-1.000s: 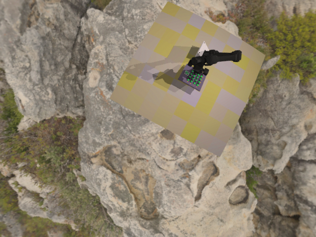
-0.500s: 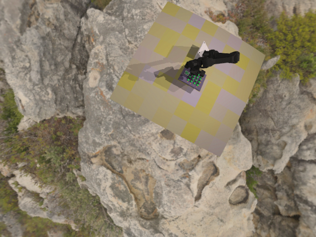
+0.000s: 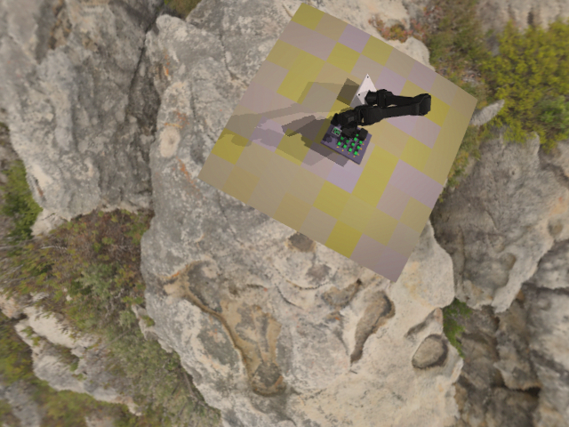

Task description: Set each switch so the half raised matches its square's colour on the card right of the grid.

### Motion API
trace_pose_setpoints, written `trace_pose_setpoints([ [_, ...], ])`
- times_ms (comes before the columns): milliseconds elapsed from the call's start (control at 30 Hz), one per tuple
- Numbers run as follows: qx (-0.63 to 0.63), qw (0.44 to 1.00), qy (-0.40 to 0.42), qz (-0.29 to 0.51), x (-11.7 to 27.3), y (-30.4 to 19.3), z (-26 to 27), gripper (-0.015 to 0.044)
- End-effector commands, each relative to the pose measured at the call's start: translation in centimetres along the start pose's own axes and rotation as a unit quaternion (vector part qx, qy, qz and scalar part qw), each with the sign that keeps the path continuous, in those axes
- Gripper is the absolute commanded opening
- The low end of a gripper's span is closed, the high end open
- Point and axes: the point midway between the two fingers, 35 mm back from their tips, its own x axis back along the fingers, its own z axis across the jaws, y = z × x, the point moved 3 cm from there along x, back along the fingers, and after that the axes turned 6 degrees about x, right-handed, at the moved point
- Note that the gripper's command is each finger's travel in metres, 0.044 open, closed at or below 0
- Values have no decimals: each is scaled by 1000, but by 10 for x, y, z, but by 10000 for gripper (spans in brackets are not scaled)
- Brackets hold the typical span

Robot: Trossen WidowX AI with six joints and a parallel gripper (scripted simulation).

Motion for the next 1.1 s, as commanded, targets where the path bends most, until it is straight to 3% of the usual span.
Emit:
trace_pose_setpoints([
  [0,-4,1000,4,2,-9,-1,1,0],
  [1067,-4,1000,4,2,-12,-1,1,0],
])
